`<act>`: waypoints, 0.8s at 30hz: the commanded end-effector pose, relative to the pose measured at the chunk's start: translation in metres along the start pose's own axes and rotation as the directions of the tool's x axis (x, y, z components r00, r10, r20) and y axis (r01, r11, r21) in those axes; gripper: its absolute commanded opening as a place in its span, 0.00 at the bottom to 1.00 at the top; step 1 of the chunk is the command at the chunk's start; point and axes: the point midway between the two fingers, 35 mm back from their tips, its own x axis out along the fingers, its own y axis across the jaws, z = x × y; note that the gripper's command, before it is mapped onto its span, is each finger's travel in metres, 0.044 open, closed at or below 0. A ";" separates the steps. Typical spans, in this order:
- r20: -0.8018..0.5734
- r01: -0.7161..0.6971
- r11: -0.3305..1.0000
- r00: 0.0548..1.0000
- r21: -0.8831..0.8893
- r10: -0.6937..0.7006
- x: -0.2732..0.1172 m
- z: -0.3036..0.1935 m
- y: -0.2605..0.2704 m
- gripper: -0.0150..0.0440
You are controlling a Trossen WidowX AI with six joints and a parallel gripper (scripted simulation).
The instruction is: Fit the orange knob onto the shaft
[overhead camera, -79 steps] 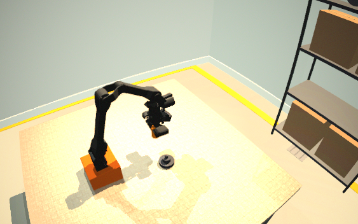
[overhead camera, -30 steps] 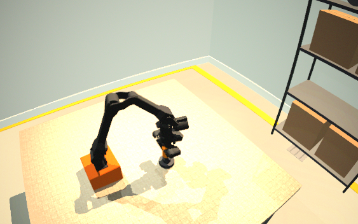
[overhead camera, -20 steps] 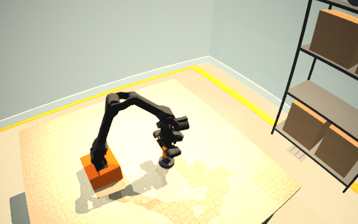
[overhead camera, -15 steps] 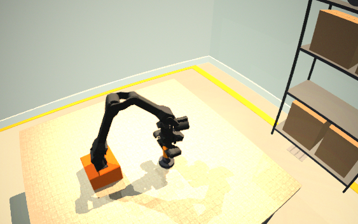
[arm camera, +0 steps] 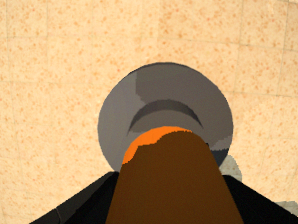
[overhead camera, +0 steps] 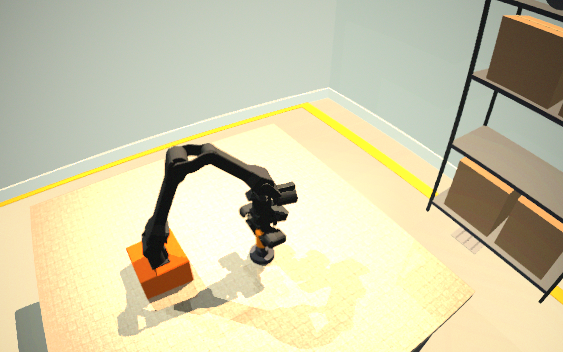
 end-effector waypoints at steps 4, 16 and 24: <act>0.003 0.003 0.988 1.000 -0.157 -0.003 -0.003 -0.004 0.001 0.25; 0.003 0.003 0.988 1.000 -0.157 -0.003 -0.001 -0.003 0.001 0.25; 0.003 0.004 0.988 1.000 -0.157 -0.003 -0.001 0.000 0.000 0.25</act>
